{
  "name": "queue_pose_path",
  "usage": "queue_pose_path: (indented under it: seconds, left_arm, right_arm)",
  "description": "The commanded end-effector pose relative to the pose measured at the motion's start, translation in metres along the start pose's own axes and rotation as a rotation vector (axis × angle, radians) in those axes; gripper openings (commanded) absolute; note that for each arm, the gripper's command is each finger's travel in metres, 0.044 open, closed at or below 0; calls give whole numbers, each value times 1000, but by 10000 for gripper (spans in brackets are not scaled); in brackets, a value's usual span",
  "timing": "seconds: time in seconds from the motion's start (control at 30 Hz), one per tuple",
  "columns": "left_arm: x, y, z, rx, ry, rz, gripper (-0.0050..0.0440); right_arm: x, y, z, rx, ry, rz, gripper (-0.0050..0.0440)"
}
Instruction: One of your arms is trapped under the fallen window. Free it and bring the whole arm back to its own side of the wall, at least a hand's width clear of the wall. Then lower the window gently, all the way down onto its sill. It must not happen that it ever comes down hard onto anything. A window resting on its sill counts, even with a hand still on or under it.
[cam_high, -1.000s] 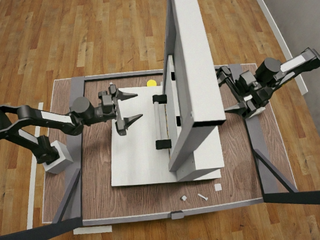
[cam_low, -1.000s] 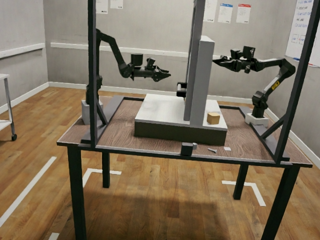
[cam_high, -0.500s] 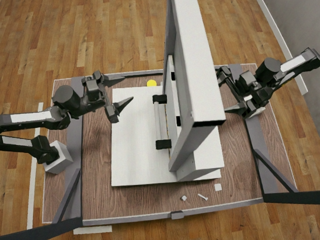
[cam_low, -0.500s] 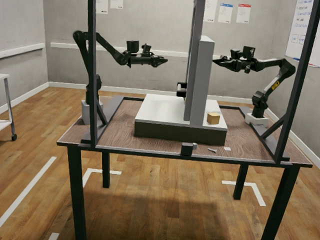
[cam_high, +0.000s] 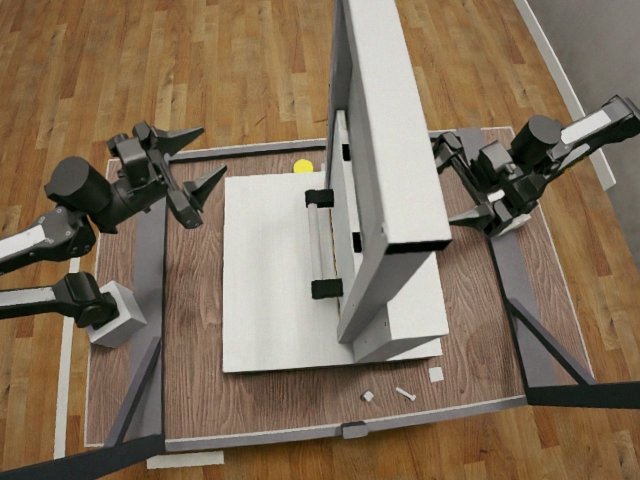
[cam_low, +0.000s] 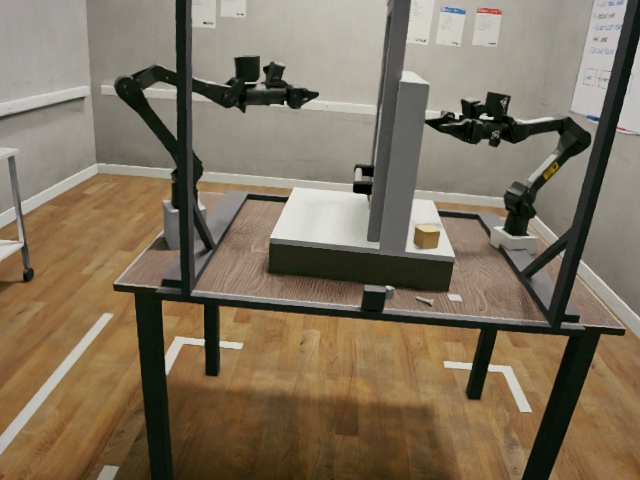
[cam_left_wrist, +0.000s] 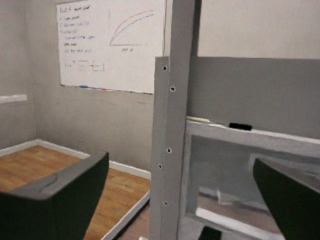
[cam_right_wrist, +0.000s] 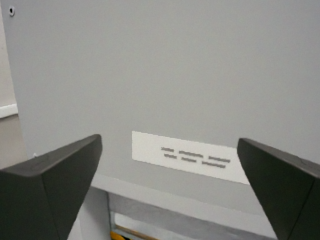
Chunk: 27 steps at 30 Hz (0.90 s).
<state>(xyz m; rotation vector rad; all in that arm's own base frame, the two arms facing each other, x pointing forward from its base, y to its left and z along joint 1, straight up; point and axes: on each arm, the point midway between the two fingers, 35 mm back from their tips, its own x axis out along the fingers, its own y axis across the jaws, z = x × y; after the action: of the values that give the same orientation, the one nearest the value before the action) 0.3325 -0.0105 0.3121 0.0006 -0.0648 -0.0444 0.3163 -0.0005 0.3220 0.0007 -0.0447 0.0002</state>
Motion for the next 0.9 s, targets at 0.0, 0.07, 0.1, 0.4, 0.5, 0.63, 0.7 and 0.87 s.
queue_pose_path:
  seconds: [0.0, 0.07, 0.1, 0.4, 0.5, 0.63, 0.7, 0.87]
  left_arm:
    - [-24, 14, 34, -1, -21, 64, 400]
    - [-25, 15, 32, -1, -13, 67, 400]
    - [-24, 15, 30, -1, -6, 66, 400]
    - [-17, 9, 27, 0, -16, 36, 400]
    - [-17, 9, 27, 0, -16, 36, 400]
    - [-18, 9, 28, 0, -18, 37, 400]
    - [-18, 9, 28, 0, -18, 37, 400]
    - [-18, 9, 28, 0, -18, 37, 400]
  right_arm:
    - [-1, -1, 13, 1, -30, -4, 400]
    - [-1, -1, 13, 1, -30, -4, 400]
    - [-1, -1, 13, 1, -30, -4, 400]
    - [-1, -17, 12, -2, -29, -56, 400]
    - [-4, -41, 13, -7, -30, -132, 400]
    - [-9, -74, 12, -13, -26, -231, 400]
    - [-10, -80, 12, -14, -25, -248, 400]
    - [-18, -107, 12, -20, -26, -337, 400]
